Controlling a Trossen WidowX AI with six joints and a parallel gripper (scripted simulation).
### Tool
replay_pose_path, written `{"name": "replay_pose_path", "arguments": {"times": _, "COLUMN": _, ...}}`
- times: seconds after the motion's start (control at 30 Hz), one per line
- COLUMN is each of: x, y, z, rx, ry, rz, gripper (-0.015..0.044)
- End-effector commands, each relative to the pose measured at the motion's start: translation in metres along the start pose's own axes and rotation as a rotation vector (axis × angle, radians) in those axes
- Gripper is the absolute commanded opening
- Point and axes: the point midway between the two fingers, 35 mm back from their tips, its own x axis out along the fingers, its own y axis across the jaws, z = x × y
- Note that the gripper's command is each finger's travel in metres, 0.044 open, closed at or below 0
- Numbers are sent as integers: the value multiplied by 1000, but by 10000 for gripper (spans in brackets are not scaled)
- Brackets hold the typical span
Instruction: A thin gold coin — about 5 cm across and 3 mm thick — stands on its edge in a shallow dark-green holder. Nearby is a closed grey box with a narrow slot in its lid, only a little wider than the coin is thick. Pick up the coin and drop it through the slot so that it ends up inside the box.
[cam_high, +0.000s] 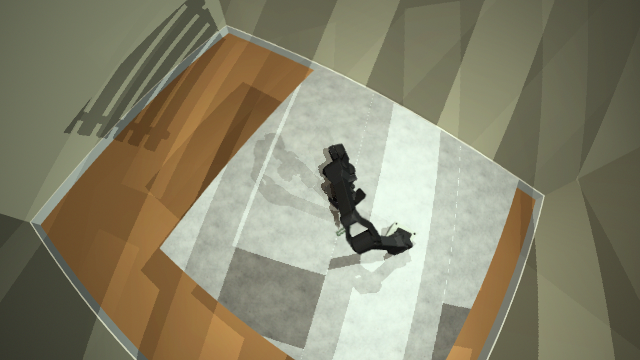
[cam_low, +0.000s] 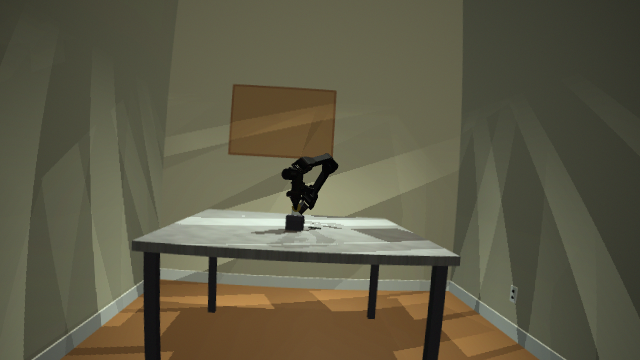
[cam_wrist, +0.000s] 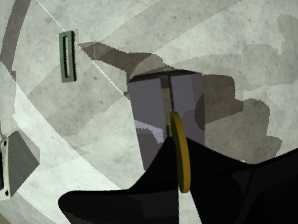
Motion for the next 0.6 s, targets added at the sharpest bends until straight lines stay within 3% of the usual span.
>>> {"name": "replay_pose_path", "arguments": {"times": 0.0, "x": -1, "y": -2, "z": -2, "rx": -6, "ry": 1, "rz": 0, "gripper": 0}}
{"name": "replay_pose_path", "arguments": {"times": 0.57, "x": 1, "y": -2, "z": -3, "rx": -5, "ry": -2, "rz": 0, "gripper": 0}}
